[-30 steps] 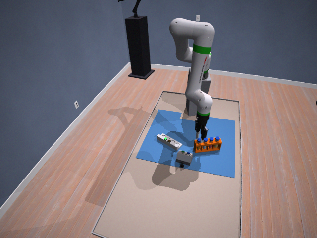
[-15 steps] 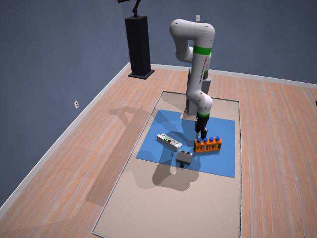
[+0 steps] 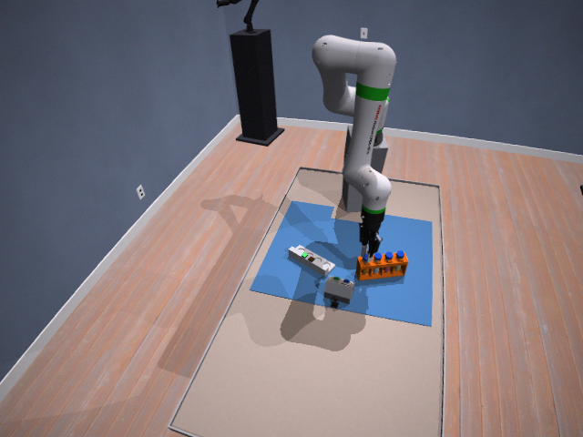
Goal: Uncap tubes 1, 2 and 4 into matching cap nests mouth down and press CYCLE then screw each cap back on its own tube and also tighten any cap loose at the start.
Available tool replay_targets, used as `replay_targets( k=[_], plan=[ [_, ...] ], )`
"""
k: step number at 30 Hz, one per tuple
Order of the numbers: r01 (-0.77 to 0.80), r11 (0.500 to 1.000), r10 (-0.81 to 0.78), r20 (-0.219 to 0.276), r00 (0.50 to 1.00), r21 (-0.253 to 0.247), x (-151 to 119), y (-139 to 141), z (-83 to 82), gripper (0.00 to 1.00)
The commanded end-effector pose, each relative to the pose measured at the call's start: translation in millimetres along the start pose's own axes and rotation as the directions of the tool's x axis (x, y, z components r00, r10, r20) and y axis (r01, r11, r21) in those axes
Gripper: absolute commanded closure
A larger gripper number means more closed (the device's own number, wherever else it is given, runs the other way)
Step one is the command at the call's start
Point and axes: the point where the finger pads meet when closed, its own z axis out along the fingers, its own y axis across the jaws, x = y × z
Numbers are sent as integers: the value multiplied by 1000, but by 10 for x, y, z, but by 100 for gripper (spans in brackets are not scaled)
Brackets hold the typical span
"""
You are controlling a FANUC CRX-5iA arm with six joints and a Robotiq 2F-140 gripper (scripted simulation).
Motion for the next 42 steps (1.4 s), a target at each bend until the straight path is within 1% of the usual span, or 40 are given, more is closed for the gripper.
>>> replay_targets(
  k=[1,7,13,15,19,24,25,29,30,42],
  plan=[
    [-65,998,65,0,998,1,0,0,2,100],
    [-262,965,262,0,965,1,0,0,5,100],
    [-449,894,449,0,894,1,0,0,8,100],
    [-449,894,449,0,894,1,0,0,8,100],
    [-563,826,563,0,826,1,0,0,10,100],
    [-693,721,693,0,721,1,0,0,13,100],
    [-706,708,706,0,708,1,0,0,13,100],
    [-706,708,706,0,708,1,0,0,13,100],
    [-706,708,706,0,708,1,0,0,13,65],
    [-706,708,706,0,708,1,0,0,13,65]
  ],
)
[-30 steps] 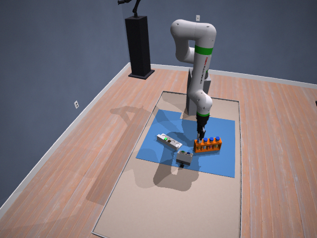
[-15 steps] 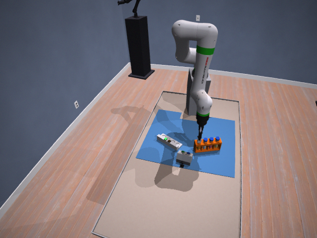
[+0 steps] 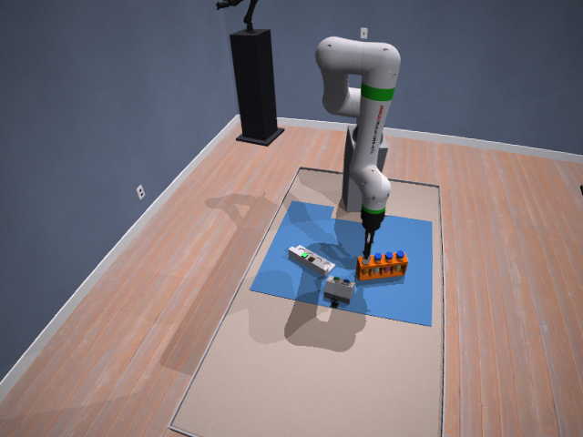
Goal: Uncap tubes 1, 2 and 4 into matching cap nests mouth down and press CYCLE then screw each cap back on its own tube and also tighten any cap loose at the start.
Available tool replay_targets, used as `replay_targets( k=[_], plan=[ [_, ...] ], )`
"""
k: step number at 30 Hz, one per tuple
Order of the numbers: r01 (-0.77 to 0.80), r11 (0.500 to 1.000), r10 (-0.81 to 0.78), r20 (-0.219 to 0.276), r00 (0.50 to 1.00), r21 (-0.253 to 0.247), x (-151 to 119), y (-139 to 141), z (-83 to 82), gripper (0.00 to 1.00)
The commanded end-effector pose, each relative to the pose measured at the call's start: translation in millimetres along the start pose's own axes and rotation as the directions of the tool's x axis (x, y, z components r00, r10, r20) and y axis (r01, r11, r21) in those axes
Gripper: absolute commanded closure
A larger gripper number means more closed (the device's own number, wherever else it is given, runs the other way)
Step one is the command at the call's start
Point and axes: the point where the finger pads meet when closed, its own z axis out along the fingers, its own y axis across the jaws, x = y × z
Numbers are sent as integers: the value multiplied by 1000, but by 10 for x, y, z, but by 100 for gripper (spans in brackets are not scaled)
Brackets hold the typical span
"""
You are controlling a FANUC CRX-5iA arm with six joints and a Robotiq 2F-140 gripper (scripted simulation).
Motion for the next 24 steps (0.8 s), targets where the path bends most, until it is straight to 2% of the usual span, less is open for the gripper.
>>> replay_targets(
  k=[1,5,7,10,15,22,24],
  plan=[
    [40,999,-40,-2,999,-5,-1,-3,-8,65],
    [199,980,-199,-1,980,-5,-1,-3,-12,65],
    [199,980,-199,-1,980,-5,-1,-3,-12,65],
    [314,949,-314,-1,949,-5,-1,-3,-12,65],
    [497,868,-497,0,868,-5,-1,-3,-12,65],
    [707,707,-707,2,707,-5,-3,-4,-12,65],
    [707,707,-707,2,707,-5,-3,-4,-12,65]
  ],
)
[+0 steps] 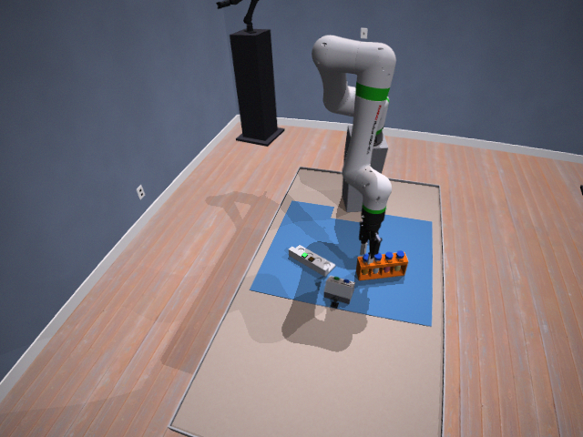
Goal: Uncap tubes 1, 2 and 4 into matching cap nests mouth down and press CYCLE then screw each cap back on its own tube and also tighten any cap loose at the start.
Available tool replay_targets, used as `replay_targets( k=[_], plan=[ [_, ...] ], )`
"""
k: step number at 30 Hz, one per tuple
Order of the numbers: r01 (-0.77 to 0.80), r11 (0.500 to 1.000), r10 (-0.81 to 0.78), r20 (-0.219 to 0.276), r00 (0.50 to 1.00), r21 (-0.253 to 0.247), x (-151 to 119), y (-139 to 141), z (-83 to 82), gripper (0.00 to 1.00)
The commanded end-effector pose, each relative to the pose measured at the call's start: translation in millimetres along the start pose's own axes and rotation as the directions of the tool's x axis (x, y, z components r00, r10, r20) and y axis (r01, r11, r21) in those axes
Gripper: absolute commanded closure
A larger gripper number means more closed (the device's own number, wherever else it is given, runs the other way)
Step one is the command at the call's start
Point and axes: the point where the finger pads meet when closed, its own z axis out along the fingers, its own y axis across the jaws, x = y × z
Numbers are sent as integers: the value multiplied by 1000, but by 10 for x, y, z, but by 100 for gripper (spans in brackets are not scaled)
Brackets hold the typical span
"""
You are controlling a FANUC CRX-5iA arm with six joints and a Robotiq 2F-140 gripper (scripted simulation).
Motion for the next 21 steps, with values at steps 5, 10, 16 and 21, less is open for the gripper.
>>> replay_targets(
  k=[5,10,16,21],
  plan=[
    [62,998,-62,6,998,3,0,-8,-1,100],
    [62,998,-62,6,998,3,0,-8,-1,100],
    [62,998,-62,6,998,3,0,-8,-1,100],
    [-38,999,38,6,999,3,-1,-8,0,100]
  ],
)
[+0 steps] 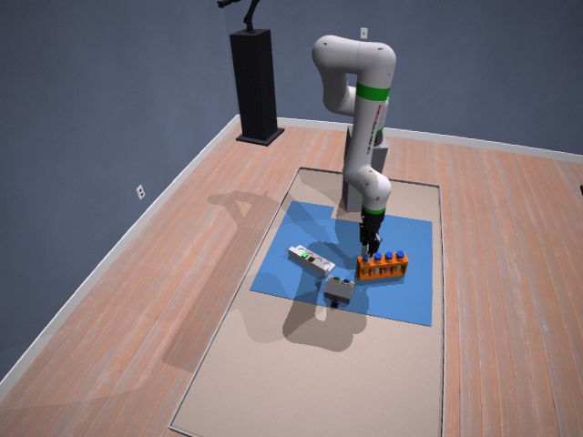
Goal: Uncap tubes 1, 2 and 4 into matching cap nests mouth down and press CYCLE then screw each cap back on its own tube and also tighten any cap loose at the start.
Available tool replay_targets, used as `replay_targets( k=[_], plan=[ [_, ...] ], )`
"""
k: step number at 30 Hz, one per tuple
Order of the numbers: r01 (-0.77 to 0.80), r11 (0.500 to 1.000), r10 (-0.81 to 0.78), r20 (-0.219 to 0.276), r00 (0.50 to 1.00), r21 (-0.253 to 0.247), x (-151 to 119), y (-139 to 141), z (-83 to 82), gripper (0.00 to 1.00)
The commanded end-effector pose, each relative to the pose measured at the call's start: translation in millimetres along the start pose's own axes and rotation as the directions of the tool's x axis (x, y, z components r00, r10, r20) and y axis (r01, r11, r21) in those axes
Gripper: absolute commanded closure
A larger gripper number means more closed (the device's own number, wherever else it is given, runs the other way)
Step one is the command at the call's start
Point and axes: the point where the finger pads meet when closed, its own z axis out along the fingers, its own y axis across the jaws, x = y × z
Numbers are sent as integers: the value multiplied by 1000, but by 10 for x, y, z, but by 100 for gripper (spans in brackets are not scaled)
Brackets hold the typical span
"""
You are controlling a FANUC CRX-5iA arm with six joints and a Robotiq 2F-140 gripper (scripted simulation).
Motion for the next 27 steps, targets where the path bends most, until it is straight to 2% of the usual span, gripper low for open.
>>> replay_targets(
  k=[1,6,11,13,23,27],
  plan=[
    [-106,994,106,0,994,1,0,1,3,100],
    [-269,963,269,0,963,1,0,1,5,100],
    [-425,905,425,0,905,1,0,1,8,100],
    [-425,905,425,0,905,1,0,1,8,100],
    [-687,726,687,0,726,1,0,1,13,100],
    [-687,726,687,0,726,1,0,1,13,100]
  ],
)
